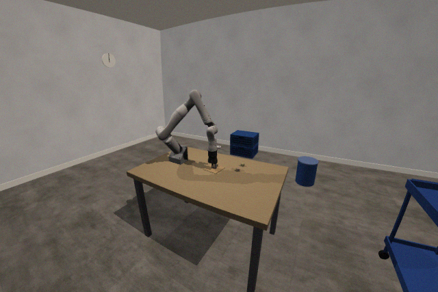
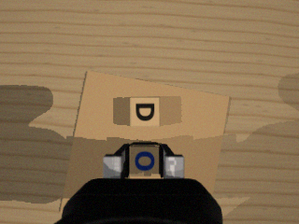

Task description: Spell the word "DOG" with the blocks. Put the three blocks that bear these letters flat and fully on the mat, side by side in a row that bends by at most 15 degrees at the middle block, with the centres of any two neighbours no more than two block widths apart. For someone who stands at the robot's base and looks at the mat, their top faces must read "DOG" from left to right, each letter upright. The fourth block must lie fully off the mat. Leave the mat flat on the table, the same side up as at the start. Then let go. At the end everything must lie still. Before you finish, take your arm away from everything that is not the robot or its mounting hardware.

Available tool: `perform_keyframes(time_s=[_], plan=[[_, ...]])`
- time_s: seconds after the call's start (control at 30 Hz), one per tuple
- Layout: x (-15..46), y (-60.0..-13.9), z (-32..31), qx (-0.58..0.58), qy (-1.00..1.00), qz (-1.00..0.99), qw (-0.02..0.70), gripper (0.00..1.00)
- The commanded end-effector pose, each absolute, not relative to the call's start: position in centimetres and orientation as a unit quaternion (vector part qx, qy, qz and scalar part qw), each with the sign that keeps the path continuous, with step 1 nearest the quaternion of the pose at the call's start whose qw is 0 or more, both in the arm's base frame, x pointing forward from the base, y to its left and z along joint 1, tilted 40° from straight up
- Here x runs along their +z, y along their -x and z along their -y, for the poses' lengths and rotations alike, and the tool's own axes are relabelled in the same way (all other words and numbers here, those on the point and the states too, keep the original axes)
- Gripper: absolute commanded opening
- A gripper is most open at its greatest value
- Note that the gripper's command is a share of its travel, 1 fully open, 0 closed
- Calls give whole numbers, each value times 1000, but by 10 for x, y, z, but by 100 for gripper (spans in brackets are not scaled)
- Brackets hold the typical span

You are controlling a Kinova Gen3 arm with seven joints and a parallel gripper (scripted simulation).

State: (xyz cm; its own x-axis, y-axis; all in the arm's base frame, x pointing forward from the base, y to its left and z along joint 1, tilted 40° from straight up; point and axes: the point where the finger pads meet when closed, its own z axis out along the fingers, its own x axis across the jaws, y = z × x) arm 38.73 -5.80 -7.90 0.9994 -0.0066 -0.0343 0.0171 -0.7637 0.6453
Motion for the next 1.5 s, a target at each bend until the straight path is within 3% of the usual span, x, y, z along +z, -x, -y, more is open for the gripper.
perform_keyframes(time_s=[0.0, 0.27, 0.4, 0.53, 0.57, 0.63, 0.77, 1.47], plan=[[-79, -388, 57, -17, -939, -3, 343, 49], [-79, -388, 57, -17, -939, -3, 343, 49], [-79, -388, 57, -17, -939, -3, 343, 61], [-79, -388, 57, -17, -939, -3, 343, 61], [-79, -388, 57, -17, -939, -3, 343, 67], [-79, -388, 57, -17, -939, -3, 343, 67], [-79, -388, 57, -17, -939, -3, 343, 79], [-60, -389, 42, -17, -939, -3, 343, 79]])
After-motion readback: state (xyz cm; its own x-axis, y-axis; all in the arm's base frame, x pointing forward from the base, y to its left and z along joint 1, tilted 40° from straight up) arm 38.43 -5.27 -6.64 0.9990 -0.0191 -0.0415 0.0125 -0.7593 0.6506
